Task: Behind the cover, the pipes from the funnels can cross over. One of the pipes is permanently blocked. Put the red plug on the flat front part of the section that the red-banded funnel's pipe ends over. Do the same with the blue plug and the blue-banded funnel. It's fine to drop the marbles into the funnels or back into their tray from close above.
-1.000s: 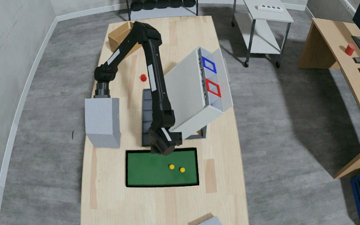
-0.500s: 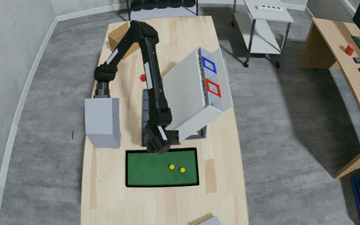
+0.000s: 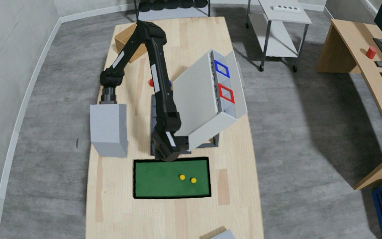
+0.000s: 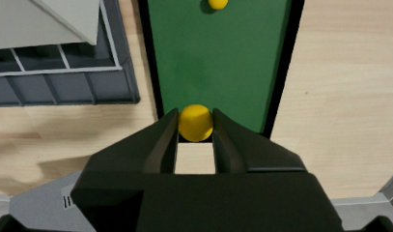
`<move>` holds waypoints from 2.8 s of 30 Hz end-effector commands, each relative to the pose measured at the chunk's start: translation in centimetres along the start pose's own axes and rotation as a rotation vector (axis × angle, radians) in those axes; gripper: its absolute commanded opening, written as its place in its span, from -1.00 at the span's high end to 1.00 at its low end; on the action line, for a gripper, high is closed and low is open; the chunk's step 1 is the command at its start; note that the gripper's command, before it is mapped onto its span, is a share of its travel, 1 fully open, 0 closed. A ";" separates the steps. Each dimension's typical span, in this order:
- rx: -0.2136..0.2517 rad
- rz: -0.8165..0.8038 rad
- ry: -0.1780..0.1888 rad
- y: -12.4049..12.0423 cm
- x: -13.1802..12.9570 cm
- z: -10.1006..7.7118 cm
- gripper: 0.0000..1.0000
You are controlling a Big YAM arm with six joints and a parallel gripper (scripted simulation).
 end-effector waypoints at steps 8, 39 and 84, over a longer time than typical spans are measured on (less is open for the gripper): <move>-0.096 -0.042 -0.029 2.3 2.6 -5.1 1.00; -0.451 -0.049 -0.009 7.4 15.9 -21.1 1.00; -0.443 -0.069 0.001 23.9 17.2 -21.5 1.00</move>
Point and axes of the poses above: the point where the finger pads meet when closed, its own z axis out along the fingers, its own x axis across the jaws, y = z × x, the point moved 6 cm from there along -z, back along the fingers, and after that the axes turned 2 degrees about z, right-handed, at the moved point
